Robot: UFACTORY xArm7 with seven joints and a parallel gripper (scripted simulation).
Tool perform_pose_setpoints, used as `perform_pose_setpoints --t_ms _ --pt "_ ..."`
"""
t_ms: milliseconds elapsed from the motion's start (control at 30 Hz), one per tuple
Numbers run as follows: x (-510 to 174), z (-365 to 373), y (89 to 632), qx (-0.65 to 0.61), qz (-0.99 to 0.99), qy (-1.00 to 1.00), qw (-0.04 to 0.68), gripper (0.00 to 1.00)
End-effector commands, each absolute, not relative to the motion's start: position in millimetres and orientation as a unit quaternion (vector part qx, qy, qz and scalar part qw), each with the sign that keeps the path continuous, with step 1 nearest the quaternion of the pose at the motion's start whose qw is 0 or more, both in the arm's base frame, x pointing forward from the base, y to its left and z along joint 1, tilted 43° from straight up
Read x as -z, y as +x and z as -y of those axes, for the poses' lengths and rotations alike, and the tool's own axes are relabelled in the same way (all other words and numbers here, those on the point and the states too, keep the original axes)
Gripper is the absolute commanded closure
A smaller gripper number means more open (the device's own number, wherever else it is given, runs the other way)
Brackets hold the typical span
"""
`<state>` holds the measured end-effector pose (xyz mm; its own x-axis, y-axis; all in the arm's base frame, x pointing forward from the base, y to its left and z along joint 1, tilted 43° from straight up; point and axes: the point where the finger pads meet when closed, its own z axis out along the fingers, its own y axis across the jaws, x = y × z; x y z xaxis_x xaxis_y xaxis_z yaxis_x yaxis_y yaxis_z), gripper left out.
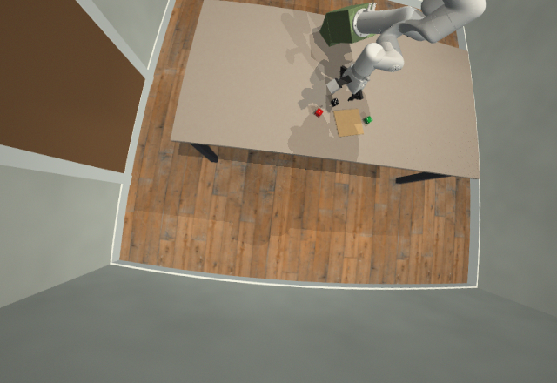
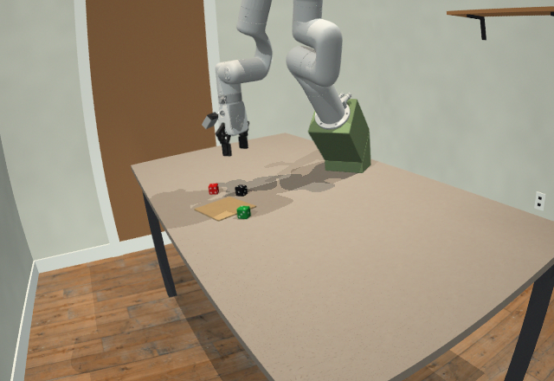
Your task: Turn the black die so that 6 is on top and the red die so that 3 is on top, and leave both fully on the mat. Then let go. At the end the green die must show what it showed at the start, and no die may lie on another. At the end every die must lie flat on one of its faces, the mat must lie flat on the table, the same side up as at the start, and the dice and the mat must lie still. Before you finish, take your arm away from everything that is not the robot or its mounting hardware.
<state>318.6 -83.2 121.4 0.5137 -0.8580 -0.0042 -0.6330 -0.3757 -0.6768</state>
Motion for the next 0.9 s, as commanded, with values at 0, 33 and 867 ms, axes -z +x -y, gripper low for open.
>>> perform_pose_setpoints --t_ms 0,33,867 --pt "-116.9 87.8 314.6 0.177 -0.464 -0.807 0.318 0.00" --pt "-116.9 87.8 314.6 0.177 -0.464 -0.807 0.318 0.00" --pt "-111.7 85.8 317.0 0.140 -0.543 -0.756 0.337 0.00"
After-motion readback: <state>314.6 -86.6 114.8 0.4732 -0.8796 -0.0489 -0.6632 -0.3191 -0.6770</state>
